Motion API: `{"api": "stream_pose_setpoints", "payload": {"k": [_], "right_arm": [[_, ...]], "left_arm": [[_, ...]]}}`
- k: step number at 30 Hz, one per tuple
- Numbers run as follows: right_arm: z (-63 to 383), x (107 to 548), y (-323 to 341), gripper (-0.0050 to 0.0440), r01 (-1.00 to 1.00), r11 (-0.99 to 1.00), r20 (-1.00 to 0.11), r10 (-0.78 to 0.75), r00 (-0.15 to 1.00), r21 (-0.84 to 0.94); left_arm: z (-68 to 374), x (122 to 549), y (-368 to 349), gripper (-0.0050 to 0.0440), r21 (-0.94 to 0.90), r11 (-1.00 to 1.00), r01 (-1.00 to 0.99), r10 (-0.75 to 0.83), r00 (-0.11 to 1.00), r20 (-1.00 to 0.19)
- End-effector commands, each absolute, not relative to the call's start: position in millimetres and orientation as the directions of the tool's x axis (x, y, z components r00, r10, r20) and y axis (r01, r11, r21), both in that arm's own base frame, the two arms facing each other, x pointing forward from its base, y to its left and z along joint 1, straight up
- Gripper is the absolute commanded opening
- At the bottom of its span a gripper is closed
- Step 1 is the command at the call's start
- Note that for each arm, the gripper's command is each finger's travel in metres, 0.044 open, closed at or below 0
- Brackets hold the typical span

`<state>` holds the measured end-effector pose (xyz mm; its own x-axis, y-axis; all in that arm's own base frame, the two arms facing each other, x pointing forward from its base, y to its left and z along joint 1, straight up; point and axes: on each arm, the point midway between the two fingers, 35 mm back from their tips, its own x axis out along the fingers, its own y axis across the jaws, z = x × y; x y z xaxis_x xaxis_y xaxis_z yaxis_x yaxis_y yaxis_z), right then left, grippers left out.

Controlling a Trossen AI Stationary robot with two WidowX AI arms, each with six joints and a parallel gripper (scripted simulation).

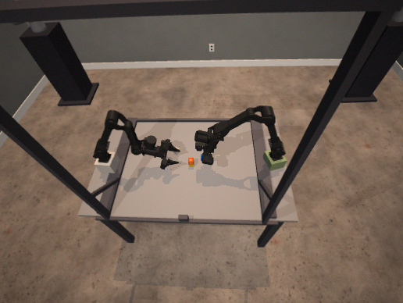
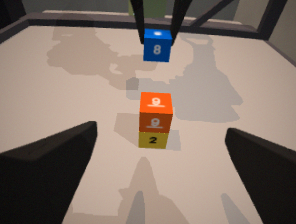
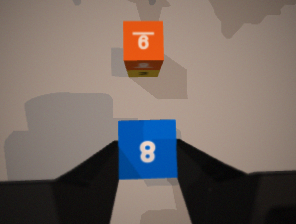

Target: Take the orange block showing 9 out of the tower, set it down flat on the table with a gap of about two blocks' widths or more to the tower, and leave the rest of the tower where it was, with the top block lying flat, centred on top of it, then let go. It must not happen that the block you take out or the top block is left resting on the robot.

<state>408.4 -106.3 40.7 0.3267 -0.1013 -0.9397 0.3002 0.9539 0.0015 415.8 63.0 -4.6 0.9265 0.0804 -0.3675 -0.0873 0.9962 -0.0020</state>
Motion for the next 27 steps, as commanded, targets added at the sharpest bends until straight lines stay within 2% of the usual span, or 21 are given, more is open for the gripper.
{"api": "stream_pose_setpoints", "payload": {"k": [1, 9, 18, 25, 27], "right_arm": [[53.3, 412.8, -107.2, -0.0050, 0.301, 0.953, -0.927, -0.111, 0.358, 0.002], [53.3, 412.8, -107.2, -0.0050, 0.301, 0.953, -0.927, -0.111, 0.358, 0.002], [53.3, 412.8, -107.2, -0.0050, 0.301, 0.953, -0.927, -0.111, 0.358, 0.002], [53.3, 412.8, -107.2, -0.0050, 0.301, 0.953, -0.927, -0.111, 0.358, 0.002], [53.3, 412.8, -107.2, -0.0050, 0.301, 0.953, -0.927, -0.111, 0.358, 0.002]], "left_arm": [[-9.4, 424.0, 64.3, 0.0400, 0.001, 0.997, -0.083, 0.078, 0.942, -0.326], [-15.8, 431.2, 64.8, 0.0400, 0.001, 0.996, -0.084, 0.080, 0.941, -0.329], [-40.7, 507.4, 70.7, 0.0400, 0.000, 0.996, -0.087, 0.082, 0.942, -0.326], [-44.6, 518.6, 72.4, 0.0400, 0.001, 0.996, -0.088, 0.084, 0.942, -0.325], [-44.6, 518.5, 73.0, 0.0352, 0.001, 0.996, -0.089, 0.085, 0.942, -0.325]]}}
